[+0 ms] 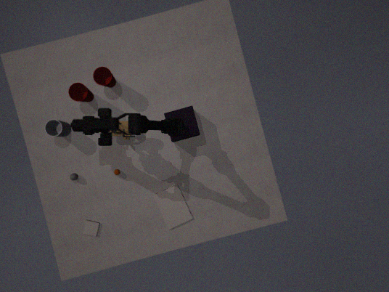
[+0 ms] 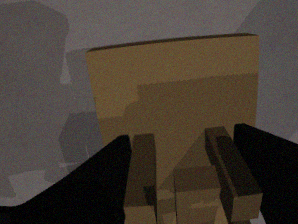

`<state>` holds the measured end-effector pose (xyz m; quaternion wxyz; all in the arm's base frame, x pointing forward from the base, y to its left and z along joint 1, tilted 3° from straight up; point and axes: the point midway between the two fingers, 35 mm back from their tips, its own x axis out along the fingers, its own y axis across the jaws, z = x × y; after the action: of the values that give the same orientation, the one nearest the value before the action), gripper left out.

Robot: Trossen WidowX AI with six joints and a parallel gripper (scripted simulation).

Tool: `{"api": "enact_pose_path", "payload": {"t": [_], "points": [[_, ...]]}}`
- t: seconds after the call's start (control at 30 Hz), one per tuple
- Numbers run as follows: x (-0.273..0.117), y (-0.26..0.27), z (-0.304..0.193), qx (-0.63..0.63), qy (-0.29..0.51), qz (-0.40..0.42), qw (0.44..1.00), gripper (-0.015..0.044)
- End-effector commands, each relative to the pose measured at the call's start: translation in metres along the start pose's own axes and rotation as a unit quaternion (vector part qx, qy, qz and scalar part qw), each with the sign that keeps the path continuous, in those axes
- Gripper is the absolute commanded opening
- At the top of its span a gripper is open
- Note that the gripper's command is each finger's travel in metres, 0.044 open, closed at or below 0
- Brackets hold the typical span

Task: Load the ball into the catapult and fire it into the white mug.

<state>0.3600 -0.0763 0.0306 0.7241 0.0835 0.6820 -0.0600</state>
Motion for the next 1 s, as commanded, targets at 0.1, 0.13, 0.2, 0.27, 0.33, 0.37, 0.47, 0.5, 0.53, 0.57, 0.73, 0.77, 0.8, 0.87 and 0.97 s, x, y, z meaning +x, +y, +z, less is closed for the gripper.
{"api": "enact_pose_path", "payload": {"t": [0.1, 0.13, 0.2, 0.27, 0.33, 0.37, 0.47, 0.5, 0.53, 0.57, 0.73, 0.77, 0.8, 0.87, 0.97], "points": [[0.012, 0.001, 0.0, -0.003, 0.0, 0.002, 1.0, 0.0], [0.013, 0.001, 0.0, -0.003, 0.0, 0.002, 1.0, 0.0], [0.017, 0.001, 0.0, -0.003, 0.0, 0.002, 1.0, 0.0], [0.02, 0.001, 0.0, -0.003, 0.0, 0.002, 1.0, 0.0], [0.023, 0.001, 0.0, -0.003, 0.0, 0.002, 1.0, 0.0], [0.025, 0.002, 0.0, -0.003, 0.0, 0.002, 1.0, 0.0], [0.03, 0.002, -0.001, -0.003, 0.0, 0.002, 1.0, 0.0], [0.031, 0.002, -0.001, -0.003, 0.0, 0.002, 1.0, 0.0], [0.033, 0.002, -0.001, -0.003, 0.0, 0.002, 1.0, 0.0], [0.035, 0.002, -0.001, -0.003, 0.0, 0.002, 1.0, 0.0], [0.031, 0.001, -0.001, -0.003, 0.001, 0.0, 1.0, 0.0], [0.031, 0.001, -0.001, -0.003, 0.001, 0.0, 1.0, 0.0], [0.031, 0.001, -0.001, -0.003, 0.001, 0.0, 1.0, 0.0], [0.031, 0.001, -0.001, -0.003, 0.001, 0.0, 1.0, 0.0053], [0.031, 0.001, -0.001, -0.003, 0.001, 0.0, 1.0, 0.0131]]}}
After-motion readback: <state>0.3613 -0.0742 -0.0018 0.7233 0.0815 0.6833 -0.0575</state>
